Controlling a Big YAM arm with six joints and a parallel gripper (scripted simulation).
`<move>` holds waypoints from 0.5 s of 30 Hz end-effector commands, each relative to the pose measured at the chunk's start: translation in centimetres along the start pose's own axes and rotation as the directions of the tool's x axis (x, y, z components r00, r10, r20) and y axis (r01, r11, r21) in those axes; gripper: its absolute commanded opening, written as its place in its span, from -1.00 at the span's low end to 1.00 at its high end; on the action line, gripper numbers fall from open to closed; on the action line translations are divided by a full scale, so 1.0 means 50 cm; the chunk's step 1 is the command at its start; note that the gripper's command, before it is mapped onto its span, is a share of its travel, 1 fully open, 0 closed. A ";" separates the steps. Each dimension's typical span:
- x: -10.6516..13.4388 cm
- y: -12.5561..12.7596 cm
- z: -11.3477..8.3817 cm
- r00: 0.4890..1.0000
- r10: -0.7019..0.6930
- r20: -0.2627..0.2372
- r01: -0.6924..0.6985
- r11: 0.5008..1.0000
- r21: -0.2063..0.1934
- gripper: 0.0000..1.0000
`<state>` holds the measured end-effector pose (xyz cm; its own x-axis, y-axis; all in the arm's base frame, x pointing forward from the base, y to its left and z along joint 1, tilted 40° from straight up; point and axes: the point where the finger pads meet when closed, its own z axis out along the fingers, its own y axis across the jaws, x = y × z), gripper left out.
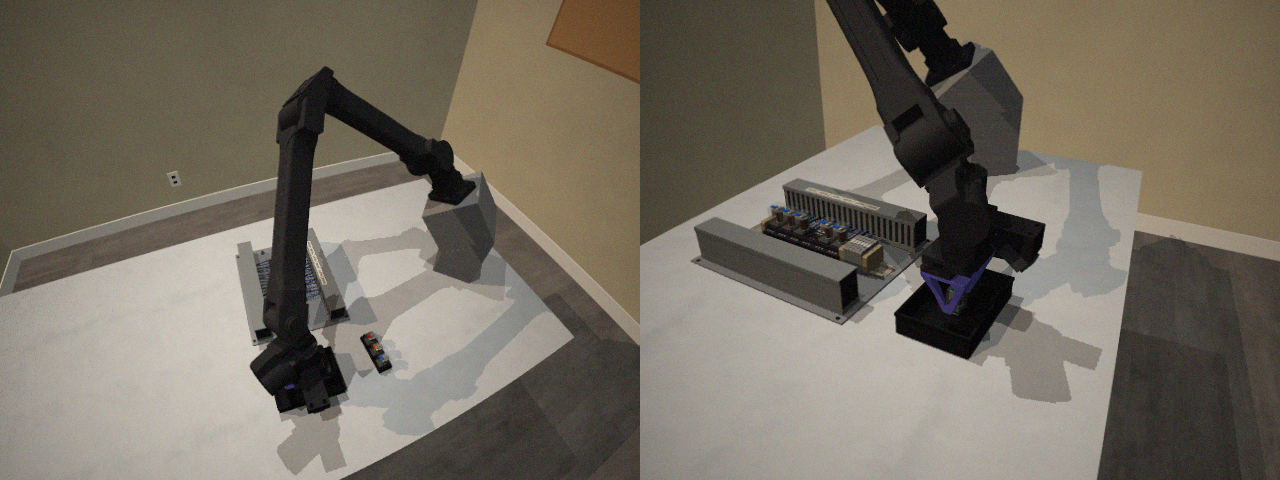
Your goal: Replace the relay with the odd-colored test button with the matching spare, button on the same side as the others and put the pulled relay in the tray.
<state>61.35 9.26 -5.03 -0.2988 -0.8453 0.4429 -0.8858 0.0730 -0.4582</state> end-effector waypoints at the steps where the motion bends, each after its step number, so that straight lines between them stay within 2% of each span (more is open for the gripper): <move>1: -0.026 -0.014 -0.033 1.000 -0.004 0.029 0.003 0.999 0.036 0.17; 15: -0.027 -0.015 -0.036 1.000 -0.003 0.030 0.002 0.999 0.037 0.17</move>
<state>61.35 9.26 -5.03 -0.2988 -0.8453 0.4429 -0.8858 0.0730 -0.4582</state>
